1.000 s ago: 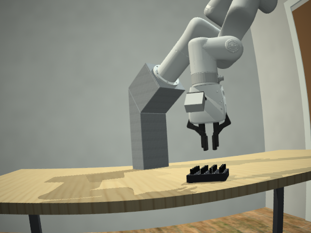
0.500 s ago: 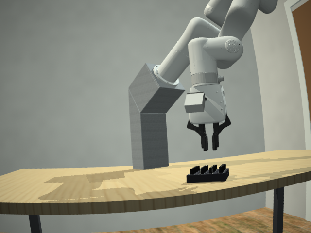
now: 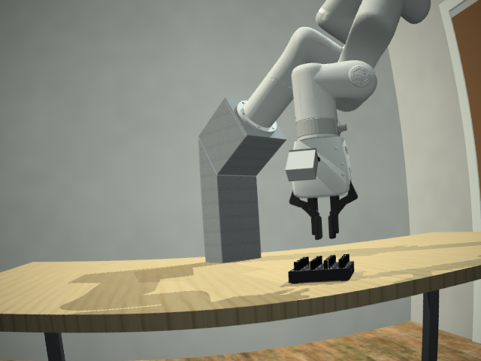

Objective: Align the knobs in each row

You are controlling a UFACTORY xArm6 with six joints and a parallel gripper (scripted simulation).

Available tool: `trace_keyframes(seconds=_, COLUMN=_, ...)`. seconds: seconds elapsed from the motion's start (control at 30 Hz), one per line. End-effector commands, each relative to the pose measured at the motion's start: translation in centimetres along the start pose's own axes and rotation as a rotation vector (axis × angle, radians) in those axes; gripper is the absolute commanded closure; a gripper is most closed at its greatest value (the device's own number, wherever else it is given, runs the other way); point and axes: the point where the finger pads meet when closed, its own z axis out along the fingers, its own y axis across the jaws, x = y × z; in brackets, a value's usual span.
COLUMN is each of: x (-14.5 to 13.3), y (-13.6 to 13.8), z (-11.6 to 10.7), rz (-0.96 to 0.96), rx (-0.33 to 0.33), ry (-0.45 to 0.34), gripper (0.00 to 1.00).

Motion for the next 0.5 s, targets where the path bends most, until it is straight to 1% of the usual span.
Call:
trace_keyframes(seconds=0.0, x=0.1, y=0.0, z=0.4, rz=0.000, rx=0.000, ry=0.002, gripper=0.81)
trace_keyframes(seconds=0.47, x=0.1, y=0.0, z=2.0, rz=0.000, rx=0.000, ry=0.002, gripper=0.81)
